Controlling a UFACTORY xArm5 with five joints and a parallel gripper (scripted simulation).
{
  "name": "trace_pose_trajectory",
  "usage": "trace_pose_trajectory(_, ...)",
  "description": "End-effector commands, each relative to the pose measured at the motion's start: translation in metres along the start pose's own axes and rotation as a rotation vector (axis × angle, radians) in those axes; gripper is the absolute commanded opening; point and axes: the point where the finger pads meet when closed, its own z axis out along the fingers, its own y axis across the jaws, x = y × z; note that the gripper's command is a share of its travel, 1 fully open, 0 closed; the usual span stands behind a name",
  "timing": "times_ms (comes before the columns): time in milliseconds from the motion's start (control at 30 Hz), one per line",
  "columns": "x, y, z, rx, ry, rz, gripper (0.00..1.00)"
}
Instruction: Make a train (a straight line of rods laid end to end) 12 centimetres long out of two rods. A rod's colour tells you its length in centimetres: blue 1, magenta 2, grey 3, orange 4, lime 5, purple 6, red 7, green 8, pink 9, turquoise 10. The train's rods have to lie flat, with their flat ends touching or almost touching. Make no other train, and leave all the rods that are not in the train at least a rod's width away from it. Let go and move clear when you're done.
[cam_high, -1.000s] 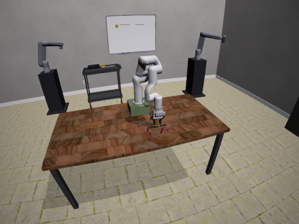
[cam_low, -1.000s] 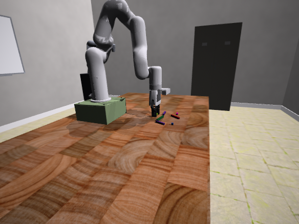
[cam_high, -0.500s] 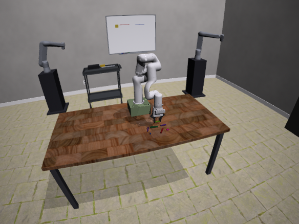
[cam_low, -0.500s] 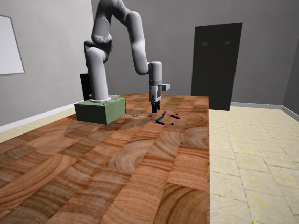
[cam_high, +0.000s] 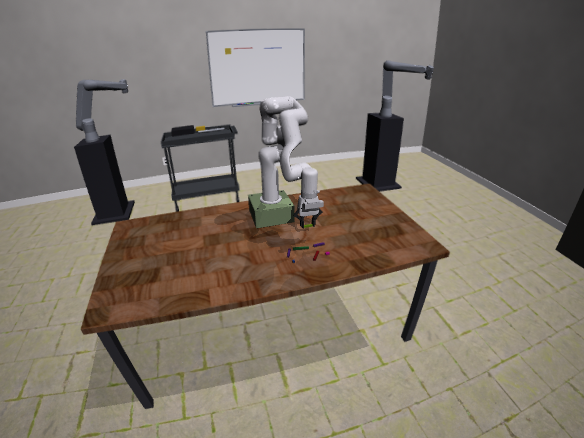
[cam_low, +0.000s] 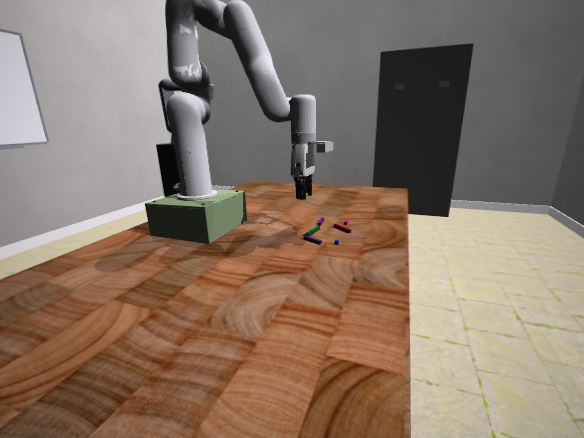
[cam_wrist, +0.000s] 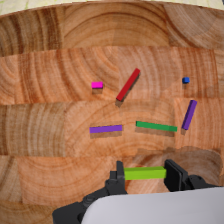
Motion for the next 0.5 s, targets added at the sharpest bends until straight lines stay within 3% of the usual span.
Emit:
trace_pose_trajectory(0, 0.000, 0.000, -0.003, 0.000, 0.000, 0.000, 0.50)
trace_pose_trajectory(267, 0.003, 0.004, -0.003, 0.000, 0.000, 0.014, 0.50)
trace_pose_trajectory(467, 0.036, 0.063, -0.003, 0.003, -0.004, 0.213, 0.50)
